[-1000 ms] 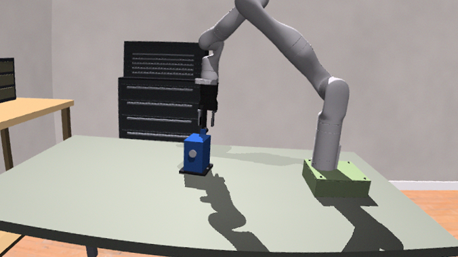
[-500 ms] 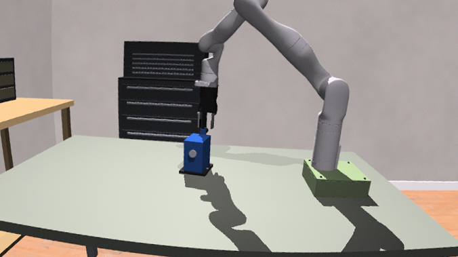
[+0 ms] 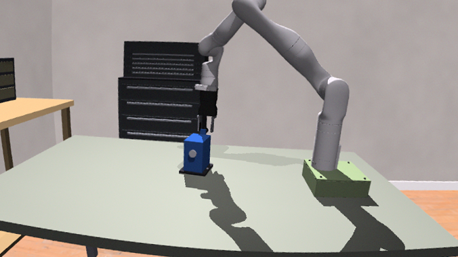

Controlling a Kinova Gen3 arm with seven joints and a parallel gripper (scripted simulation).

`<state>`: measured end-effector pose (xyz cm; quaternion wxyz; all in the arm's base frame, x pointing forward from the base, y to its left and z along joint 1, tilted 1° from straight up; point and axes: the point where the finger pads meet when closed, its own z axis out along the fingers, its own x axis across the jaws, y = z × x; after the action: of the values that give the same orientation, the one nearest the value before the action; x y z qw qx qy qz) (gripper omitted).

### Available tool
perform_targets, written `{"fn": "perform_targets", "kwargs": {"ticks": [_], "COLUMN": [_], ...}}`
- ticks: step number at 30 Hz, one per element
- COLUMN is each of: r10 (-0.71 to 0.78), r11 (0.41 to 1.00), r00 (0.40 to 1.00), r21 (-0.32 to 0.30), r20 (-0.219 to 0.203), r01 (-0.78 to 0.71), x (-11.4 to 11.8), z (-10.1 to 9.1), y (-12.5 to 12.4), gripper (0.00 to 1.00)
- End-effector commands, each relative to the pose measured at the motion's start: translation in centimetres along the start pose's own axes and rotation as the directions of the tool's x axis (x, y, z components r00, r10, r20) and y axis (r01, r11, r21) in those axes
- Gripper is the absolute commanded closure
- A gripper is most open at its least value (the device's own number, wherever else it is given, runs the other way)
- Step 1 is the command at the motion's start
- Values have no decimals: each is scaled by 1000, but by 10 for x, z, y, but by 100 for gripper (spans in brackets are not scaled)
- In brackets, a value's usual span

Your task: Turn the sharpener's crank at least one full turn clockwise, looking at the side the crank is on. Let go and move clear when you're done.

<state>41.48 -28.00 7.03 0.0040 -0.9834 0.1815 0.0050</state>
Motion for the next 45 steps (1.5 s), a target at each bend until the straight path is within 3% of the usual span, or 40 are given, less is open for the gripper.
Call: {"fn": "perform_targets", "kwargs": {"ticks": [1, 45], "r10": [1, 1], "r11": [1000, 1000], "r00": [1000, 1000], "r21": [0, 0], "r20": [2, 2], "r01": [-1, -1], "x": [-1, -1], "z": [3, 11], "y": [1, 1], "gripper": [3, 3]}}
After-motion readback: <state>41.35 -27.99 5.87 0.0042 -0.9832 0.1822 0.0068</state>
